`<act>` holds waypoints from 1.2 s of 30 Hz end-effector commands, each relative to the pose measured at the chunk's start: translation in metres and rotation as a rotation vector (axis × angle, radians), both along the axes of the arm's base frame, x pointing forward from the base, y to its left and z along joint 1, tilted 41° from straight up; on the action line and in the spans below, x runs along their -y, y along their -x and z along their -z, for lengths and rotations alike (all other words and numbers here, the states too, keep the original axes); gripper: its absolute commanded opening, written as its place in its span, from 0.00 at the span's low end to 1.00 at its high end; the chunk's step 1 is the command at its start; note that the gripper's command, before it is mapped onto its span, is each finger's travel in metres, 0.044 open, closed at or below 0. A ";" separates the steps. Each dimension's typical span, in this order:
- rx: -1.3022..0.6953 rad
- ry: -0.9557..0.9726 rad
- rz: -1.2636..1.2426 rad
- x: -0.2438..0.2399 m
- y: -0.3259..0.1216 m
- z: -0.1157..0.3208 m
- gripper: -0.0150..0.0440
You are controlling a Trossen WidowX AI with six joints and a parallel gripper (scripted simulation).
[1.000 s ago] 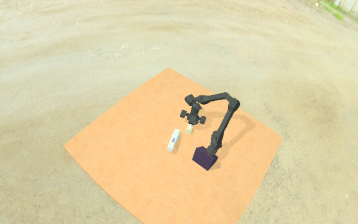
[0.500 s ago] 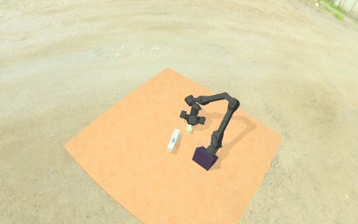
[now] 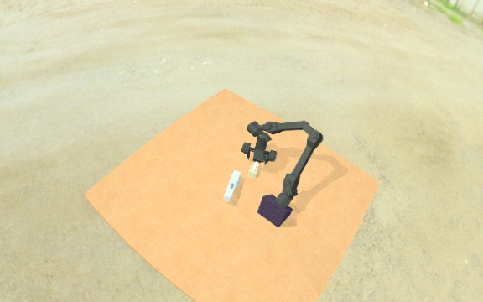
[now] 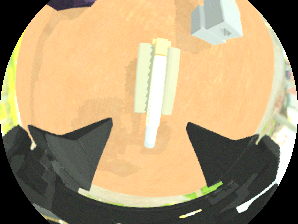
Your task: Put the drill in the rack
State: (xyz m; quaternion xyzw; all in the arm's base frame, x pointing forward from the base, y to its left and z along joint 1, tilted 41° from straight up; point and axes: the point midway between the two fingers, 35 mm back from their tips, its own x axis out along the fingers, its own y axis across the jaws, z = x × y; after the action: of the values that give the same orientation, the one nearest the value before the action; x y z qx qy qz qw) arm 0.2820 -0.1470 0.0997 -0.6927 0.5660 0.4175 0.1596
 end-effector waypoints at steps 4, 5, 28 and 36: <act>0.005 0.004 0.003 -0.020 -0.001 -0.025 1.00; 0.005 0.004 0.003 -0.023 -0.001 -0.029 1.00; 1.219 -0.414 0.295 -0.136 -0.046 -0.212 1.00; 1.655 -0.952 0.495 -0.180 -0.010 -0.318 1.00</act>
State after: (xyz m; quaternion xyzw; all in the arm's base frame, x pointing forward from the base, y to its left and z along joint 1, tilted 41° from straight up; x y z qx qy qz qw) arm 0.3077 0.0242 0.3840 -0.5616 0.2387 -0.0400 0.7912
